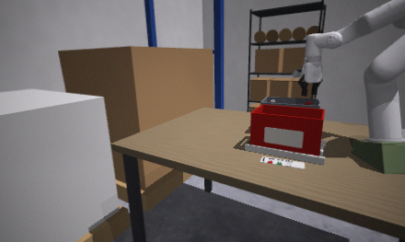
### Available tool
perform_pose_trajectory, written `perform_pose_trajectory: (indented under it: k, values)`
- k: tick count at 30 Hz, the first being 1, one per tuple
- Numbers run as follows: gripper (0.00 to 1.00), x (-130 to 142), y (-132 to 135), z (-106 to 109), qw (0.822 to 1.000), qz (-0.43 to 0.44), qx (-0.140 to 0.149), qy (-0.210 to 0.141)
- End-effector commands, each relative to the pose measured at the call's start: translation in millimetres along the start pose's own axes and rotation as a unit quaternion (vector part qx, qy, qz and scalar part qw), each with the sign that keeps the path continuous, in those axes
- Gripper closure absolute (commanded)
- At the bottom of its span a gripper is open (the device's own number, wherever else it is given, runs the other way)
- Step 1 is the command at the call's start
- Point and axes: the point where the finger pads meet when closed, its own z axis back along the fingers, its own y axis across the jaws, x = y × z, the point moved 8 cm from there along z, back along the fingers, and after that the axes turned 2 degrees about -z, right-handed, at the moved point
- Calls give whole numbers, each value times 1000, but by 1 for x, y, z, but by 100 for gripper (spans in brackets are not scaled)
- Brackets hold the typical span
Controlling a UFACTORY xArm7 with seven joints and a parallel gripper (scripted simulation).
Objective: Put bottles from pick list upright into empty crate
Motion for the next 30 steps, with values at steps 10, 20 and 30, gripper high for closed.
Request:
perform_pose_trajectory:
  k: [10,20,30]
  values:
    - [35,-1,0,-16,1000,0,0,2]
    - [35,-1,0,-27,1000,0,0,2]
    - [35,-1,0,-40,1000,0,0,2]
